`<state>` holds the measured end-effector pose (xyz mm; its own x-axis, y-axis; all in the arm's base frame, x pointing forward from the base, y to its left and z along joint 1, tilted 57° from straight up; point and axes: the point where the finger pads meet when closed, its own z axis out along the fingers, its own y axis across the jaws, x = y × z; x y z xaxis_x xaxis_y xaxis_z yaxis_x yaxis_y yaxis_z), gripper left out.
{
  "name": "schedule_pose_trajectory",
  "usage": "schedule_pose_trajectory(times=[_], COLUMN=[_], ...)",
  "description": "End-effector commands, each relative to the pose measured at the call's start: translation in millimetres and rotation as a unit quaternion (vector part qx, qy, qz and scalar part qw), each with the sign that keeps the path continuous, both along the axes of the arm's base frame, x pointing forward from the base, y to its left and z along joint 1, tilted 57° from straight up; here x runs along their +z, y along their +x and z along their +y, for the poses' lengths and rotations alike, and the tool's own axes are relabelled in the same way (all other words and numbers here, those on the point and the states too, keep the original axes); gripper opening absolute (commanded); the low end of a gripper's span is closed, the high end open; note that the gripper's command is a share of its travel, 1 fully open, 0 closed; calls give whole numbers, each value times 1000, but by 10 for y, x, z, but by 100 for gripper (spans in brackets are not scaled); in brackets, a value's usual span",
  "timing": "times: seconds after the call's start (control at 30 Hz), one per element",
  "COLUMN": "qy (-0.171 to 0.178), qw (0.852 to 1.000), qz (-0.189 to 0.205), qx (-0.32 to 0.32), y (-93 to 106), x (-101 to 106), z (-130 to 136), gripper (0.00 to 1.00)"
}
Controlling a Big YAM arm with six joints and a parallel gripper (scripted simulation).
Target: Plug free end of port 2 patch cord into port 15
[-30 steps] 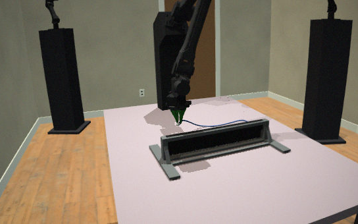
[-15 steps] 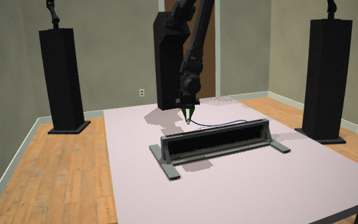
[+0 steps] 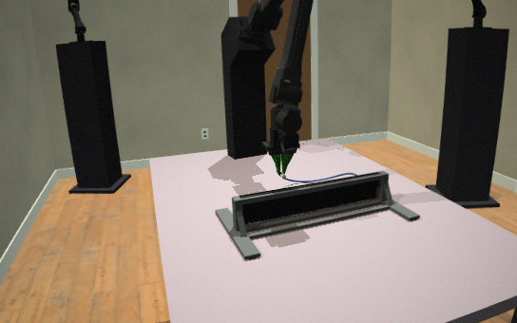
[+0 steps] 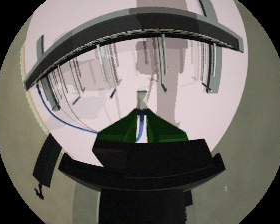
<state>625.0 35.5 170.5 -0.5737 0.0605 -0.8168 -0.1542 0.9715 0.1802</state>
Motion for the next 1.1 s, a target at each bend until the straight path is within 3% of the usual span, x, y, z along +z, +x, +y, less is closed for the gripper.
schedule_pose_trajectory(times=[0.0,0.37,1.07], qy=[-26,-48,-53], qw=[999,998,997], qz=[-20,-32,-23], qx=[23,37,42], y=[-13,-9,-21], x=[203,312,186], z=[112,171,197], gripper=[0,0,0])
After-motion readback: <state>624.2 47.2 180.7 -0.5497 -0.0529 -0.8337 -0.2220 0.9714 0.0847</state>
